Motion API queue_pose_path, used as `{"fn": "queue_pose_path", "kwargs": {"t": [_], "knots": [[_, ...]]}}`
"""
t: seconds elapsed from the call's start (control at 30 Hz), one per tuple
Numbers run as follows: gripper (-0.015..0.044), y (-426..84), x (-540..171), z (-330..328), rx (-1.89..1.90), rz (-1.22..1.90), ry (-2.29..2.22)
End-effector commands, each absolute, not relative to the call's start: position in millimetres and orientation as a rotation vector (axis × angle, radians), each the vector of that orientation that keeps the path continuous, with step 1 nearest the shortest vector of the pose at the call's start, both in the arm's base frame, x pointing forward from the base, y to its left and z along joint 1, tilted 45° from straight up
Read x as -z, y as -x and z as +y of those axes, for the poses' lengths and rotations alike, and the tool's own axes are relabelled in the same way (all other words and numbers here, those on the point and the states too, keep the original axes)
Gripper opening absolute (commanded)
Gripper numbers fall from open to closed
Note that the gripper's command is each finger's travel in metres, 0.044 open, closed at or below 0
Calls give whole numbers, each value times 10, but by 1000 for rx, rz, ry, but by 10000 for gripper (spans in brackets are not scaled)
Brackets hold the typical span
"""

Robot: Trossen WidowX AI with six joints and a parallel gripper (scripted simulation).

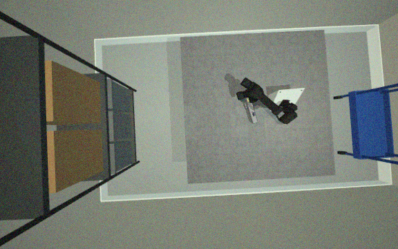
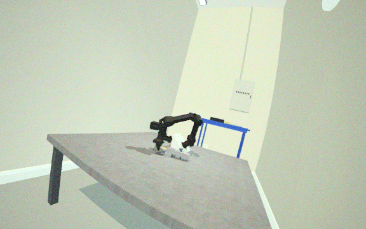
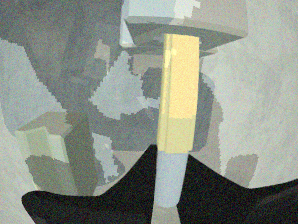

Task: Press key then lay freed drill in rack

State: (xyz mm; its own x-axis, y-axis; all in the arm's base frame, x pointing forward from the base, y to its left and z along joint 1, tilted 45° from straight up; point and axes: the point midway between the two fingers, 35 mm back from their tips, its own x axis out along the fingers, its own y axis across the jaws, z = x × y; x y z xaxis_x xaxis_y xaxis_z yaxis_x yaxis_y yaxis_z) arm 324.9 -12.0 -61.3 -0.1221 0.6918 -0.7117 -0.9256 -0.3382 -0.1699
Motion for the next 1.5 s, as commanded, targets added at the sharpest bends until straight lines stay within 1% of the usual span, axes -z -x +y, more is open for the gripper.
{"fn": "queue_pose_path", "kwargs": {"t": [0.0,0.07,0.63,1.47], "knots": [[0,-3279,649,-188,-1727,377,870],[0,-3283,655,-196,-1727,377,870],[440,-3249,630,-120,-1728,377,869],[440,-3204,584,-14,-1728,376,869]]}}
